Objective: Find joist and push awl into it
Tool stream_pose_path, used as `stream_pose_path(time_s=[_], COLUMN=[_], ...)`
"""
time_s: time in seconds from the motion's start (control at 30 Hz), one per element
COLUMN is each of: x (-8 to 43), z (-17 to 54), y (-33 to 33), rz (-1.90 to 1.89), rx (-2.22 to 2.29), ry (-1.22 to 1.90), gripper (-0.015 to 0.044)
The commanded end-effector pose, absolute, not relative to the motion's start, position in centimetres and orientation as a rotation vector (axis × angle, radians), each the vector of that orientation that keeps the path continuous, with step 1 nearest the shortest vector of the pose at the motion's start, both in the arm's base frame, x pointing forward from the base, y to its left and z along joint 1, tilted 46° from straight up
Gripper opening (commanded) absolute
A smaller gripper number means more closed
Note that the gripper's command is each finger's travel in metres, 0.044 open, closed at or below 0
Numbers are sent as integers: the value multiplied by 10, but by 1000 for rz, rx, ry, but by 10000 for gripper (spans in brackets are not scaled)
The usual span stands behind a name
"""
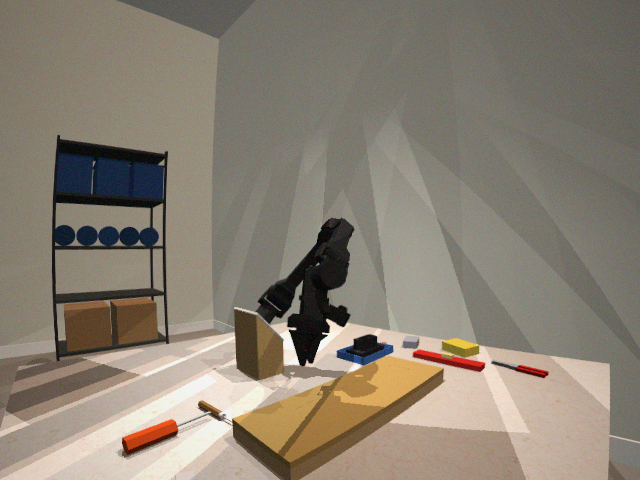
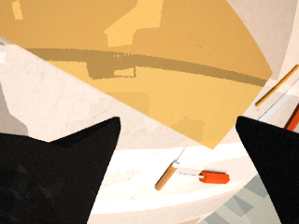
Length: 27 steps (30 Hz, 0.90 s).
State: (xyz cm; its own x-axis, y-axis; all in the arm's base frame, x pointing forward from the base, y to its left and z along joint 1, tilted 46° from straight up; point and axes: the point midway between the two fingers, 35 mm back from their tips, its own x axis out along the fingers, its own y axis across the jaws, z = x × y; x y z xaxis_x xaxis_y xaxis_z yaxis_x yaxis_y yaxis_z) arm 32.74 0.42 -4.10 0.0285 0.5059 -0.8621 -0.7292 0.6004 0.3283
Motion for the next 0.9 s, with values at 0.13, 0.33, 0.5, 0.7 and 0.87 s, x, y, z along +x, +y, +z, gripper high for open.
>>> stream_pose_path(time_s=[0.13, 0.33, 0.5, 0.7, 0.87], x=[296, 242, 189, 182, 180], z=[-105, -167, -210, -215, -214], y=[-54, -97, -110, -110, -110], rz=[918, 895, 901, 903, 903], rx=[-109, 103, 292, 316, 316], ry=[1357, 1478, 1532, 1536, 1536], gripper=[440, 440, 440, 440, 440])
